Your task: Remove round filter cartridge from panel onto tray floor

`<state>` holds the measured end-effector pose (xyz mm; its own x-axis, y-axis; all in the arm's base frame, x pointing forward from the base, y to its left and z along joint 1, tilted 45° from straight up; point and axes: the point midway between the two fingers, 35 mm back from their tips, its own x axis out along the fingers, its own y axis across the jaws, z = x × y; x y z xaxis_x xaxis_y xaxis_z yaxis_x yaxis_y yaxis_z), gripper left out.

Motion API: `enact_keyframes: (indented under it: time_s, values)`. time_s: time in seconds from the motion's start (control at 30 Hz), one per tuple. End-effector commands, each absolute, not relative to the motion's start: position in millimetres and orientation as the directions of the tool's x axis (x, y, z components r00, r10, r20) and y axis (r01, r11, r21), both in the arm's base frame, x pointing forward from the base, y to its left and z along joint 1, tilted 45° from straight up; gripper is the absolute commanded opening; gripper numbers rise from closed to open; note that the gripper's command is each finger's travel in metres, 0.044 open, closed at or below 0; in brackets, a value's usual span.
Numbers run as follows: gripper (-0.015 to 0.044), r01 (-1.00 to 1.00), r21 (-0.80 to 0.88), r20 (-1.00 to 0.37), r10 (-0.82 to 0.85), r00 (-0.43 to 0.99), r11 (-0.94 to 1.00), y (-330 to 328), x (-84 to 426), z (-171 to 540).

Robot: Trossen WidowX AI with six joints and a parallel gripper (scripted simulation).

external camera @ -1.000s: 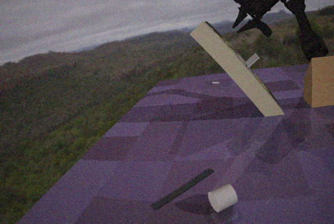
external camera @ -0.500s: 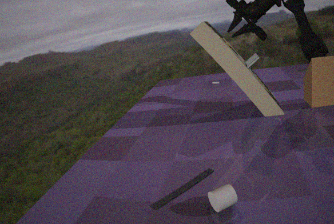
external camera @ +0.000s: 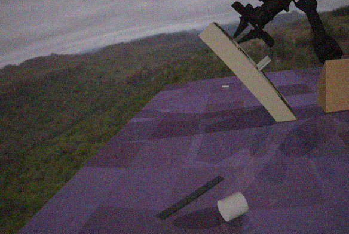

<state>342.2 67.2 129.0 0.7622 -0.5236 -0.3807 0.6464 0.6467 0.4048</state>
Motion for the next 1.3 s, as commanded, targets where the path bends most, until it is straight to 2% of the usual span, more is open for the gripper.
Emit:
enact_keyframes:
  time_s: [0.0,1.27]
  values:
    - [0.0101,0.650,0.391,-0.386,-0.525,0.758,0.652,63.9,342.5,123.8]
    - [0.0101,0.650,0.391,-0.386,-0.525,0.758,0.652,64.4,342.7,124.0]
